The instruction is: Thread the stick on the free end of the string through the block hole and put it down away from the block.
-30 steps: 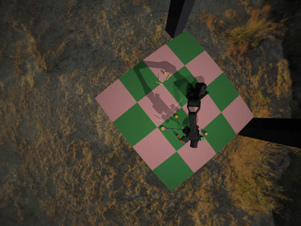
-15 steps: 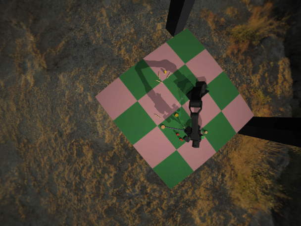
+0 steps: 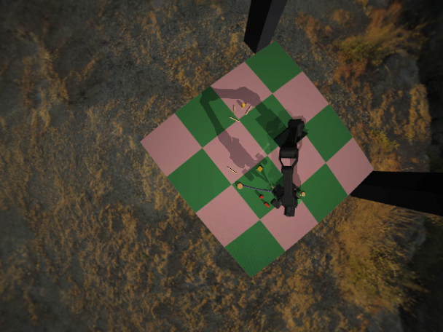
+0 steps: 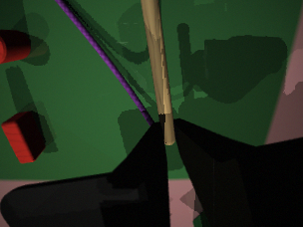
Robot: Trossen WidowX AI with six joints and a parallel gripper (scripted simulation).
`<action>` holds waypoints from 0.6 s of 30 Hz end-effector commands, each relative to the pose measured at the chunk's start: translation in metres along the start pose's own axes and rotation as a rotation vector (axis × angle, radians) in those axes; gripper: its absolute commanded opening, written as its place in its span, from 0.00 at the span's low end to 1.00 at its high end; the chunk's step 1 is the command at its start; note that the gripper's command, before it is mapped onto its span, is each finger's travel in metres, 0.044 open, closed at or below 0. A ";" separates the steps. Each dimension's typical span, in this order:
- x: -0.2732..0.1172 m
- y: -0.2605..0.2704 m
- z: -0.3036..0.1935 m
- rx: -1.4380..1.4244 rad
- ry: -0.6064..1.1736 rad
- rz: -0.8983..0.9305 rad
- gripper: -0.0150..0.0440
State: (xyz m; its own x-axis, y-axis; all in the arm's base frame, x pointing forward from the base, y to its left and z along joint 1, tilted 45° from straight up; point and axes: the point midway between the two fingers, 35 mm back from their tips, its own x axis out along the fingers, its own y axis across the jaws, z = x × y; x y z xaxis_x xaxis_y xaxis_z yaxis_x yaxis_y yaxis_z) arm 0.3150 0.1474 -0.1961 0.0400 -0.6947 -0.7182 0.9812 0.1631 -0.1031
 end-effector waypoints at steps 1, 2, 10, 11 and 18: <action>0.004 -0.003 0.002 0.001 0.004 -0.003 0.25; 0.005 -0.004 0.002 0.001 0.004 -0.003 0.25; 0.012 -0.010 0.005 0.001 0.003 -0.003 0.25; 0.013 -0.011 0.006 0.001 0.003 -0.003 0.25; 0.019 -0.017 0.009 0.000 0.002 -0.004 0.25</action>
State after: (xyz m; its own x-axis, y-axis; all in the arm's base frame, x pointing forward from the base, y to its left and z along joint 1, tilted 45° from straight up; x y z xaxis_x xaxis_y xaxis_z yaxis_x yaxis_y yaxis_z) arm 0.3019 0.1292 -0.2027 0.0313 -0.6933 -0.7199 0.9815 0.1576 -0.1091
